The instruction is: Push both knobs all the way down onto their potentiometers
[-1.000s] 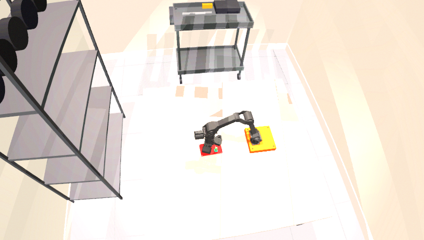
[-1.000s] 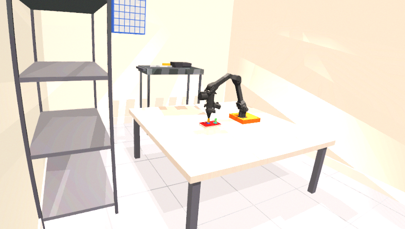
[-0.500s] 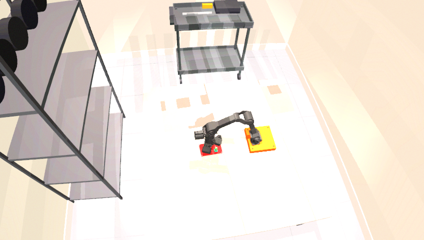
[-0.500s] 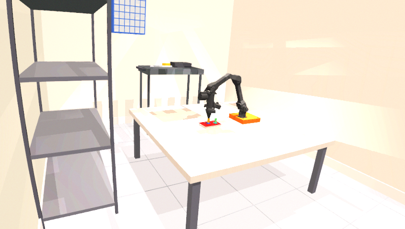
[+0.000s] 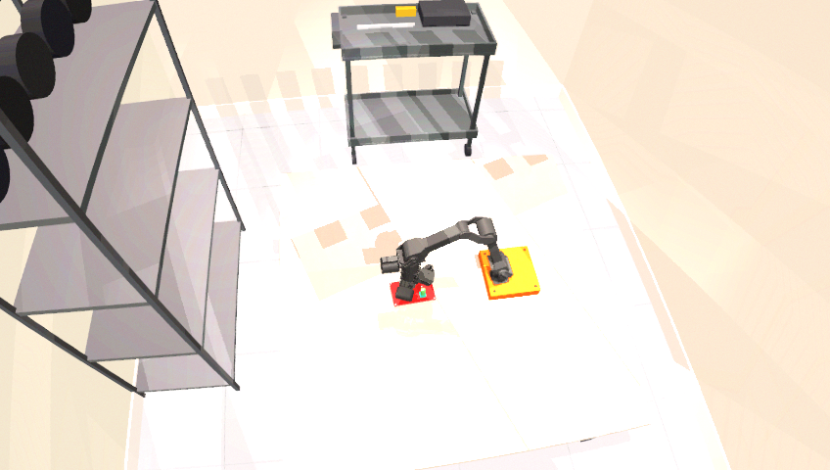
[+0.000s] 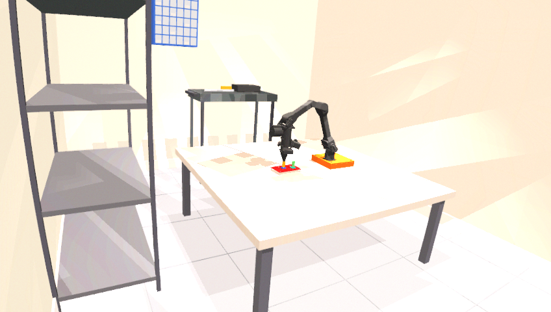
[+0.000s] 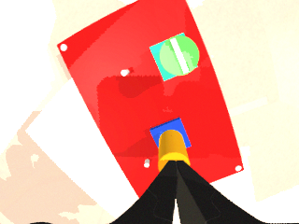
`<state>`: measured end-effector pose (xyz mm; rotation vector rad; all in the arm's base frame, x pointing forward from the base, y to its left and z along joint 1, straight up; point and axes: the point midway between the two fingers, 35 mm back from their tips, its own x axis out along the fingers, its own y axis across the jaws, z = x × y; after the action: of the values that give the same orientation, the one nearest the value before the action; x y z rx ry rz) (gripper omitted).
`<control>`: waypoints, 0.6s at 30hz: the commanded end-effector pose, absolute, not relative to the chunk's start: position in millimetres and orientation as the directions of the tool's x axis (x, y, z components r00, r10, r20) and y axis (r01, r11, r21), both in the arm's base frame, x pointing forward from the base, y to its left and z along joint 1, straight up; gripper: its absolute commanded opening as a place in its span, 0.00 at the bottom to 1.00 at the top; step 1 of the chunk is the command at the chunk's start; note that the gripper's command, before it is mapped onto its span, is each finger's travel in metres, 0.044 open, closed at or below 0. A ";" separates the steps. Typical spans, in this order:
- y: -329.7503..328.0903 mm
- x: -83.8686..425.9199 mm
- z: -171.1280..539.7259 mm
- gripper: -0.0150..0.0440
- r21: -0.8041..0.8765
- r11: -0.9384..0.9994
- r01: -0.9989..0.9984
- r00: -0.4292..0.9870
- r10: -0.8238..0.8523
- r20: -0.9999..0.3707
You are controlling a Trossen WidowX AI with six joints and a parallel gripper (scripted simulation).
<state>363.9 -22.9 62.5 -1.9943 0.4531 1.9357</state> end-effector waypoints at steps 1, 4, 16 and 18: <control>-23.4 364.3 56.8 0.25 -0.007 -0.898 -0.439 0.025 -0.004 -1.000; -23.4 364.3 56.8 0.25 -0.007 -0.898 -0.439 0.025 -0.004 -1.000; -23.4 364.3 66.0 0.25 -0.007 -0.898 -0.439 0.025 -0.004 -1.000; -23.4 364.3 69.0 0.25 -0.007 -0.898 -0.439 0.025 -0.004 -1.000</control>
<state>364.3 -23.0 64.8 -1.9920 0.4536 1.9384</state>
